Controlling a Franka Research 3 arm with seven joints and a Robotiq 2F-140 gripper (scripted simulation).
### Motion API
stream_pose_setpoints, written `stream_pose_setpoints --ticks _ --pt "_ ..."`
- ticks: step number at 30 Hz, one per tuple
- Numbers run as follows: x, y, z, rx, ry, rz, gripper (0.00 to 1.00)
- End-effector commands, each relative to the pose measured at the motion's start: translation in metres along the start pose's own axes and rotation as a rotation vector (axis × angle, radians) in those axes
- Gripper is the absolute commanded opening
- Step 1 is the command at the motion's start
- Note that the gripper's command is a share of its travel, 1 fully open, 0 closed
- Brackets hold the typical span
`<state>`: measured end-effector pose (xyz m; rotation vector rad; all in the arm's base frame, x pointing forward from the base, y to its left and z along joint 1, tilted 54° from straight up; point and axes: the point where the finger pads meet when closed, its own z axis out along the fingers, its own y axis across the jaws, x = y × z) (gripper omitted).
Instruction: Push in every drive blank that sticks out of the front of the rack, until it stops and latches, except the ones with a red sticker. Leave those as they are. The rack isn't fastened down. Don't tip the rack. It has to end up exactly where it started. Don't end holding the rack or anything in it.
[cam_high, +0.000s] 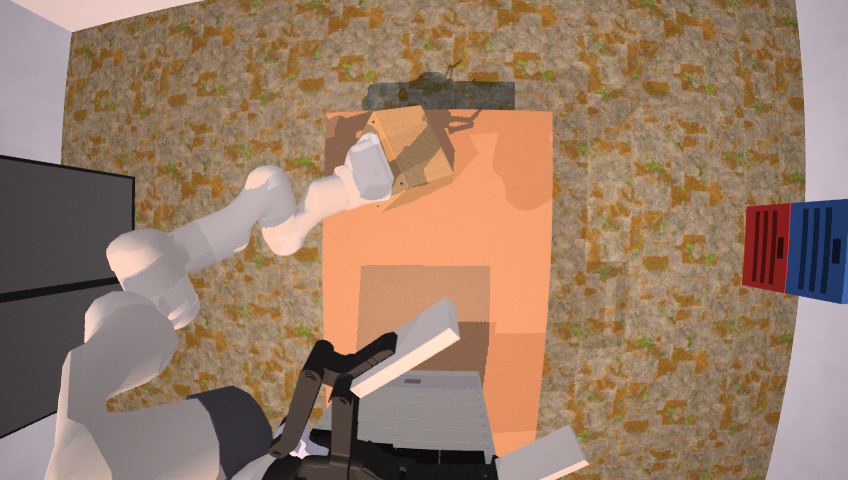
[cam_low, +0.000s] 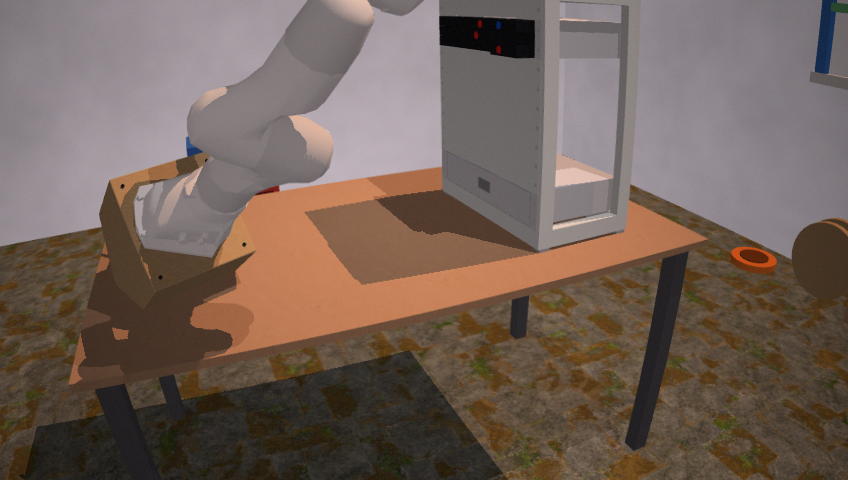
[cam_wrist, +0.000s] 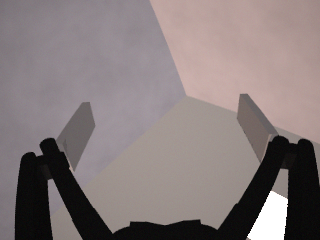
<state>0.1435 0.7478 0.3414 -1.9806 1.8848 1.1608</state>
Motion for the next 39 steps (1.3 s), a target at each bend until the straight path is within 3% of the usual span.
stream_pose_setpoints --ticks 1,20,39 --pt "-0.018 -0.007 -0.01 0.068 -0.064 0.139 1.0" --pt "-0.047 0.0 -0.046 0.203 -0.257 0.363 1.0" --pt "-0.04 -0.014 -0.07 0.35 -0.442 0.578 1.0"
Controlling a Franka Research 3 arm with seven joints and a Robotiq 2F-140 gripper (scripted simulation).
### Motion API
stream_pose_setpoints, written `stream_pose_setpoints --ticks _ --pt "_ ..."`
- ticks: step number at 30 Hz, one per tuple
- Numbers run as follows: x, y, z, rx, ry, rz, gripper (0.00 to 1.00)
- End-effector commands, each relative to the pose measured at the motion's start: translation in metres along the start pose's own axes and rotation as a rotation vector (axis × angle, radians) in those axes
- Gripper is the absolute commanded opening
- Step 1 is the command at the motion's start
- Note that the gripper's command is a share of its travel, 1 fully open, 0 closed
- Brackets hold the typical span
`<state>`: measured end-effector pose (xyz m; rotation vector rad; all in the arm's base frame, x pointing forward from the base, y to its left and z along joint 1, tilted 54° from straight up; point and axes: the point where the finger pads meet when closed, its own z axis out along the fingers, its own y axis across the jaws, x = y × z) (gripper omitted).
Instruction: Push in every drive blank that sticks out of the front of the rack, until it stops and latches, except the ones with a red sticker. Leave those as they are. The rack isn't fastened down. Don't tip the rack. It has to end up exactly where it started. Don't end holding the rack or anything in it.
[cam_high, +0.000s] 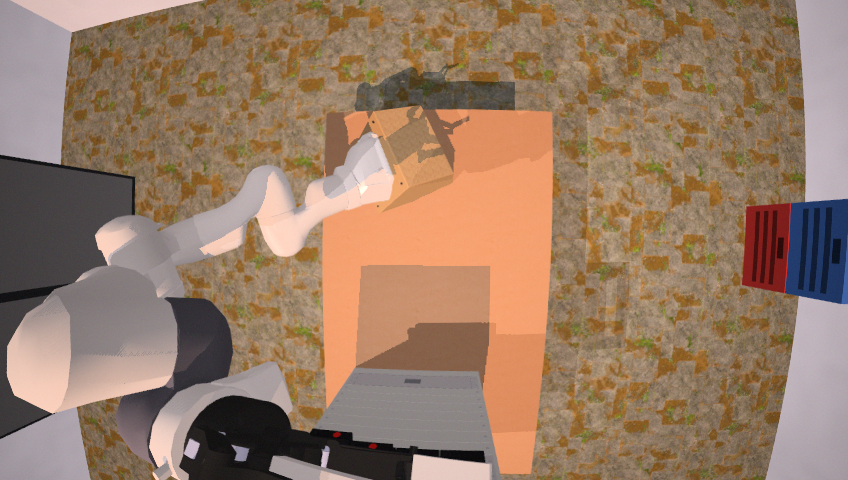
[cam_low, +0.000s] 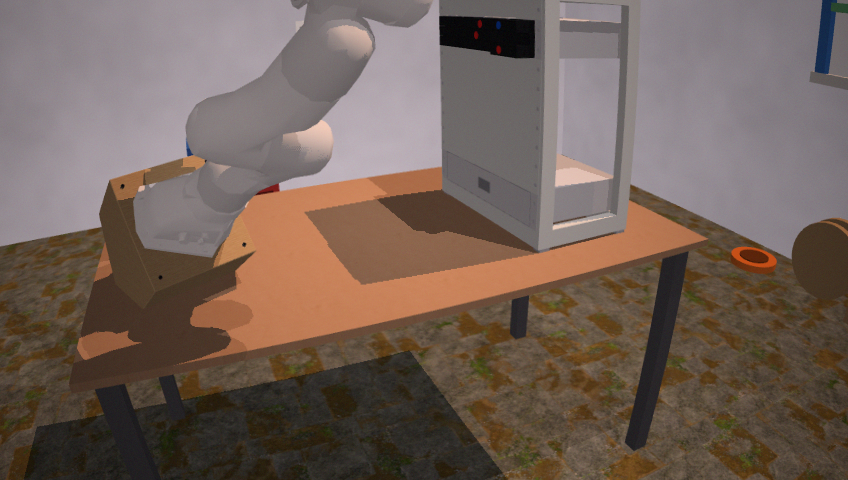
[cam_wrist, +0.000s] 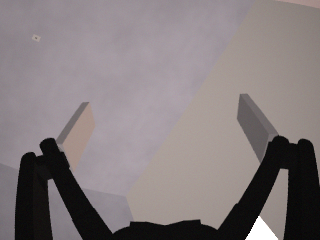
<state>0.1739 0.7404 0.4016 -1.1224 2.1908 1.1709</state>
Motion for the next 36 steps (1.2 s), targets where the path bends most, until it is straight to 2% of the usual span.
stream_pose_setpoints --ticks 1,3,18,20,35,36 --pt "-0.014 -0.011 -0.007 0.076 -0.072 0.131 1.0" --pt "-0.014 -0.011 -0.007 0.076 -0.072 0.131 1.0" --pt "-0.006 -0.061 -0.025 0.221 -0.26 0.303 1.0" --pt "-0.006 -0.061 -0.025 0.221 -0.26 0.303 1.0" --pt "0.019 -0.153 -0.068 0.415 -0.539 0.468 1.0" --pt "0.019 -0.153 -0.068 0.415 -0.539 0.468 1.0"
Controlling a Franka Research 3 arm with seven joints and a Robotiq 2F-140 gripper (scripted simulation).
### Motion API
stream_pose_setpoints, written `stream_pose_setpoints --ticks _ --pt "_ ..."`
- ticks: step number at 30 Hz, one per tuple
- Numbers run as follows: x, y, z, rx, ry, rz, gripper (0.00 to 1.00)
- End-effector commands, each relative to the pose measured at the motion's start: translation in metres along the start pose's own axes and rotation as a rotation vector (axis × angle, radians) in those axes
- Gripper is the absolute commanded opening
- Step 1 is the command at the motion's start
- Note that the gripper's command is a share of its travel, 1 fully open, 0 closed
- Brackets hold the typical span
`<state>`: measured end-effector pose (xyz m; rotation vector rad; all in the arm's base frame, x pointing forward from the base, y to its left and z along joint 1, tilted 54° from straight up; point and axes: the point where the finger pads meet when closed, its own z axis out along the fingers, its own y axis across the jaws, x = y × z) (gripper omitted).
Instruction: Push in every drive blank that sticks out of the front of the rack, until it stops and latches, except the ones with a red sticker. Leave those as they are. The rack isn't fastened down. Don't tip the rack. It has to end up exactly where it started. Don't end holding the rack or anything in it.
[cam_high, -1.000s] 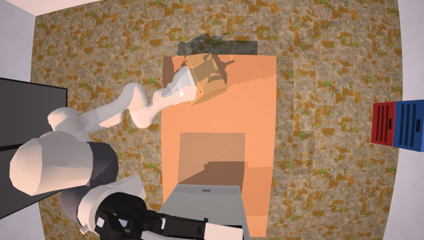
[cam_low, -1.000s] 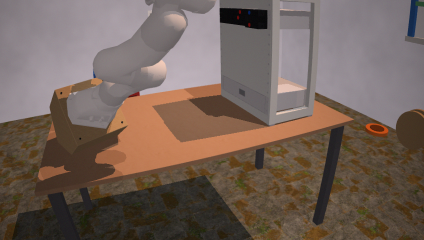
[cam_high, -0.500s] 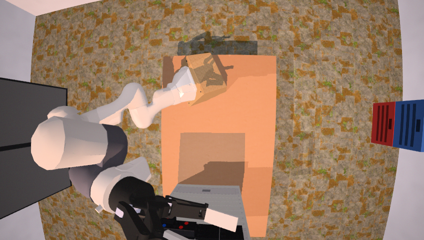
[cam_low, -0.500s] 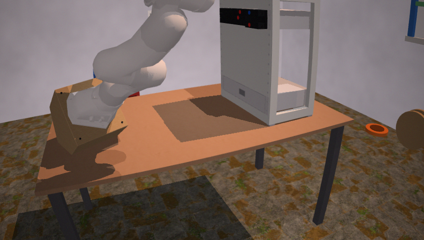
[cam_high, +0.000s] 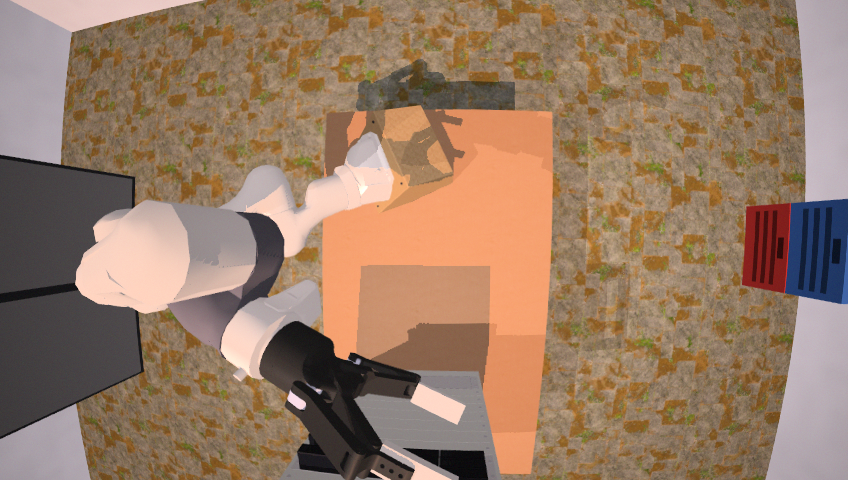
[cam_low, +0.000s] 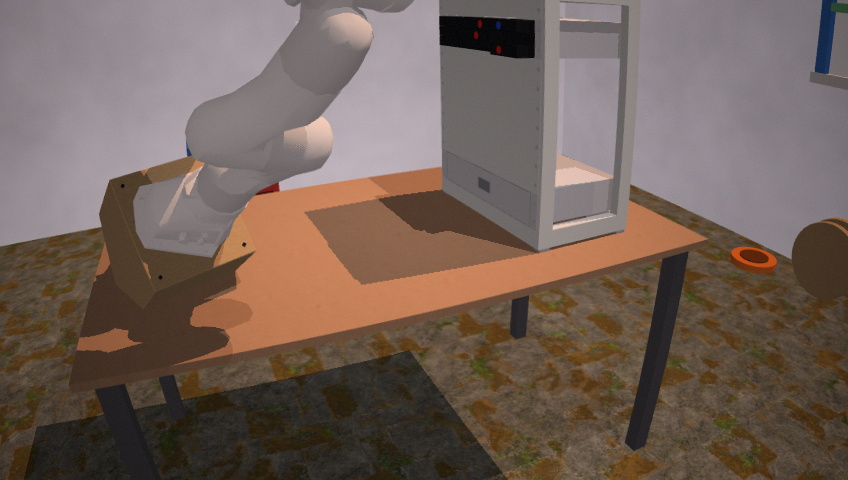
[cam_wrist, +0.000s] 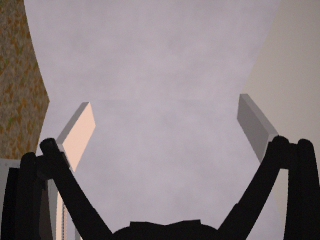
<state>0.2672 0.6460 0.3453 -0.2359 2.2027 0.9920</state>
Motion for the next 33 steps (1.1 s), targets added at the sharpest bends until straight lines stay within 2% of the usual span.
stream_pose_setpoints --ticks 1,8,16,18,22,33 --pt "-0.021 -0.018 -0.007 0.044 -0.097 0.062 1.0" --pt "-0.039 -0.074 -0.019 0.115 -0.253 0.123 1.0" --pt "-0.054 -0.119 -0.035 0.162 -0.381 0.157 1.0" --pt "-0.054 -0.119 -0.035 0.162 -0.381 0.157 1.0" --pt "-0.065 -0.15 -0.049 0.19 -0.475 0.173 1.0" --pt "-0.088 -0.206 -0.087 0.231 -0.666 0.183 1.0"
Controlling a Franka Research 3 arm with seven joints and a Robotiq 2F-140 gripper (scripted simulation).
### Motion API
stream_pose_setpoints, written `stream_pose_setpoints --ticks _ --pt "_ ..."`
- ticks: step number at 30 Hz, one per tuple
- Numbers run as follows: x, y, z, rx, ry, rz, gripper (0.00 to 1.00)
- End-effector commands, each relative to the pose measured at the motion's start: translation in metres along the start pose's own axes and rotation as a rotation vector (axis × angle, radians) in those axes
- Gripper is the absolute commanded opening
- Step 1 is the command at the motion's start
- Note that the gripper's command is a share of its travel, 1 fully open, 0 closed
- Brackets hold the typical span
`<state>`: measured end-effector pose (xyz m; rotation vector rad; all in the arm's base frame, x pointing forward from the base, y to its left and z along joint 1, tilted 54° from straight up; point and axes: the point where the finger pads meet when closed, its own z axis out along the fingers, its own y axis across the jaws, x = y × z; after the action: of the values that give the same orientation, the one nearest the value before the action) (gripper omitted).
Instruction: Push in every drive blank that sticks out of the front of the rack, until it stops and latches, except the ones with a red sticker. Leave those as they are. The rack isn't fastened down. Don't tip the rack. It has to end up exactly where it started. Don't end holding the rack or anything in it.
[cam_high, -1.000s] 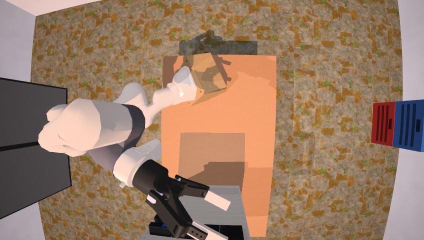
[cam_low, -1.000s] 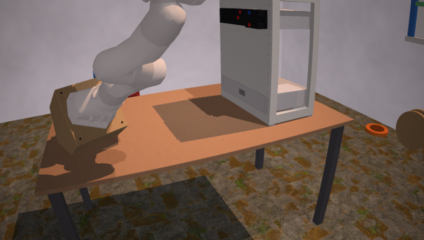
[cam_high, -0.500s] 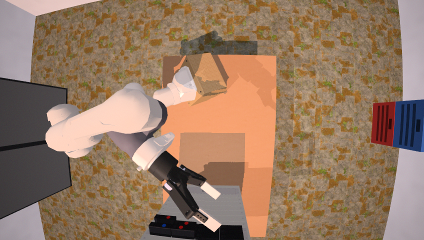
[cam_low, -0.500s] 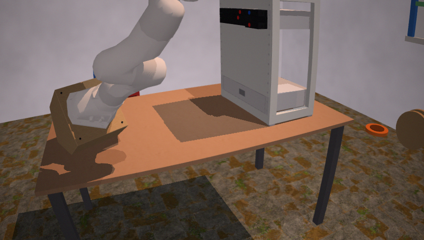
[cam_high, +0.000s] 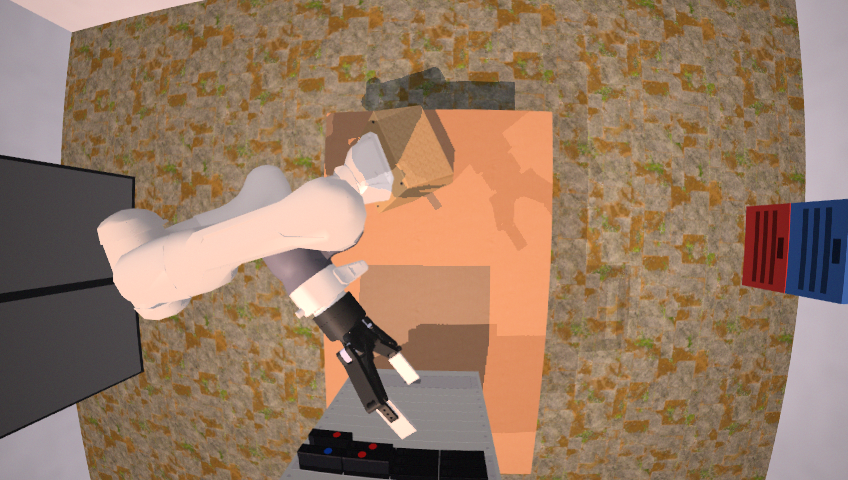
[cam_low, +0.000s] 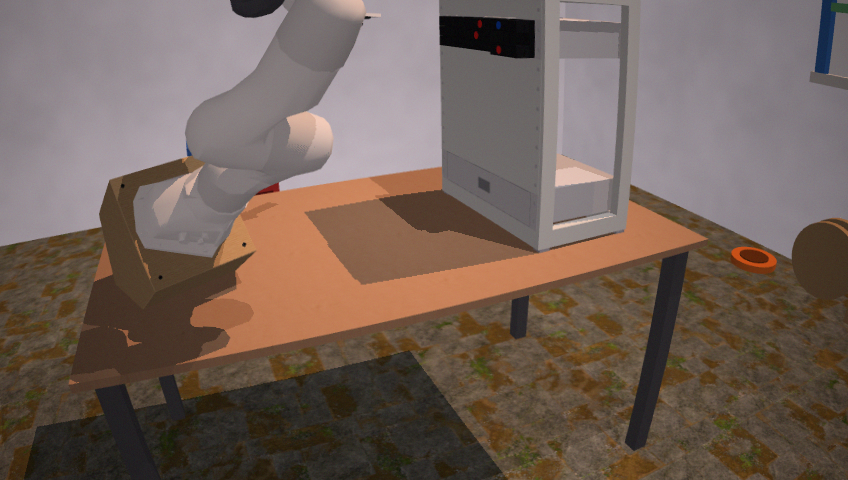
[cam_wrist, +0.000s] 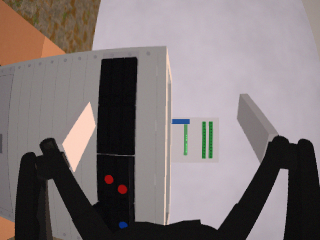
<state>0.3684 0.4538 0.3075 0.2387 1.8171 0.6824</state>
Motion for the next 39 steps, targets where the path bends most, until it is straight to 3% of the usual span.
stream_pose_setpoints --ticks 1,17,39 --pt "-0.025 -0.011 -0.006 -0.017 -0.1 0.116 1.0" --pt "-0.086 -0.081 -0.03 -0.01 -0.365 0.11 1.0" --pt "-0.128 -0.119 -0.062 -0.04 -0.548 0.072 1.0"
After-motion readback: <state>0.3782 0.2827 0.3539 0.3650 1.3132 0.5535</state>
